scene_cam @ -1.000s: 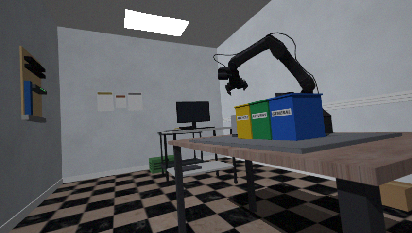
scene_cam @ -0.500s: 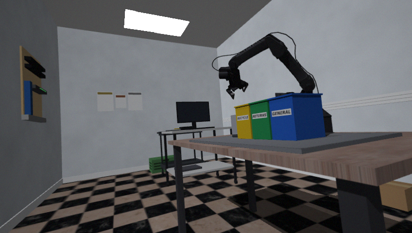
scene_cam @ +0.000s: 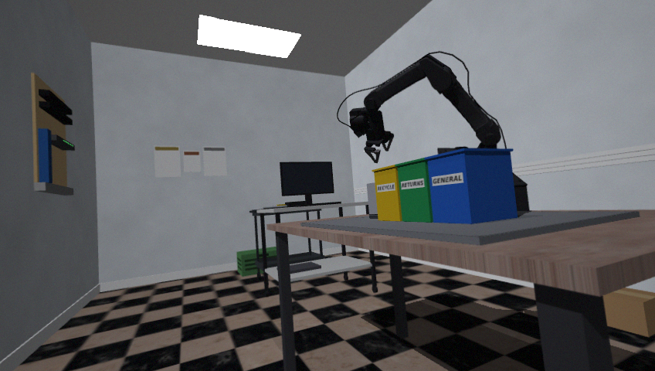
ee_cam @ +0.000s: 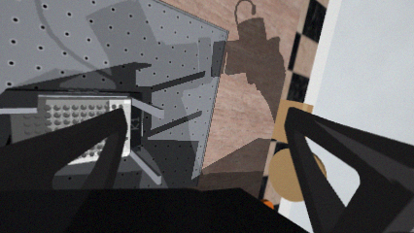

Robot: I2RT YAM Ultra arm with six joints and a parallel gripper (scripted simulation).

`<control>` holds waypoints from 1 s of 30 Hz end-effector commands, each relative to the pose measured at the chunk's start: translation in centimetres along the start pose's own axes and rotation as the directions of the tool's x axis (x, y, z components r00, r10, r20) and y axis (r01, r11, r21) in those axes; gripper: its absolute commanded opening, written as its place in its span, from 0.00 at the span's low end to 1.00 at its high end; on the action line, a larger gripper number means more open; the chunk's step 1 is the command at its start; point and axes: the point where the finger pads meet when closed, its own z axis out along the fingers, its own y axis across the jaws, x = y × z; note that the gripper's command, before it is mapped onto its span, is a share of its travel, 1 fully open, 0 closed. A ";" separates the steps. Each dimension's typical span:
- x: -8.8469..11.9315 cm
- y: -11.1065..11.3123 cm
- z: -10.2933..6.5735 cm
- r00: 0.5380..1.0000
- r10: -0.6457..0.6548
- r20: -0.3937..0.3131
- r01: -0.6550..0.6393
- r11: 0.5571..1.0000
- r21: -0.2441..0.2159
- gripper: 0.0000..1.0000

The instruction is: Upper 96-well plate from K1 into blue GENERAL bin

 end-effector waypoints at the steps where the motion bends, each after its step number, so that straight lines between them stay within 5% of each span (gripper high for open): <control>1: 1.3 -0.1 0.9 0.987 -0.142 -0.070 0.138 0.988 -0.066 1.00; 6: 0.7 0.4 0.2 0.961 -0.271 -0.048 0.262 0.955 -0.141 1.00; 7: 2.3 0.6 1.2 0.948 -0.306 -0.089 0.289 0.944 -0.159 1.00; 11: 1.0 0.8 0.3 0.937 -0.347 -0.044 0.334 0.924 -0.184 1.00; 14: 3.0 1.4 1.2 0.897 -0.435 -0.071 0.408 0.881 -0.239 1.00; 16: 1.7 1.5 0.2 0.877 -0.480 -0.017 0.459 0.849 -0.264 1.00; 17: 3.3 1.7 1.1 0.859 -0.510 -0.049 0.476 0.830 -0.290 1.00; 19: 2.0 1.8 0.2 0.834 -0.551 0.010 0.527 0.792 -0.309 1.00; 30: 4.5 3.1 0.6 0.690 -0.717 0.094 0.677 0.596 -0.431 1.00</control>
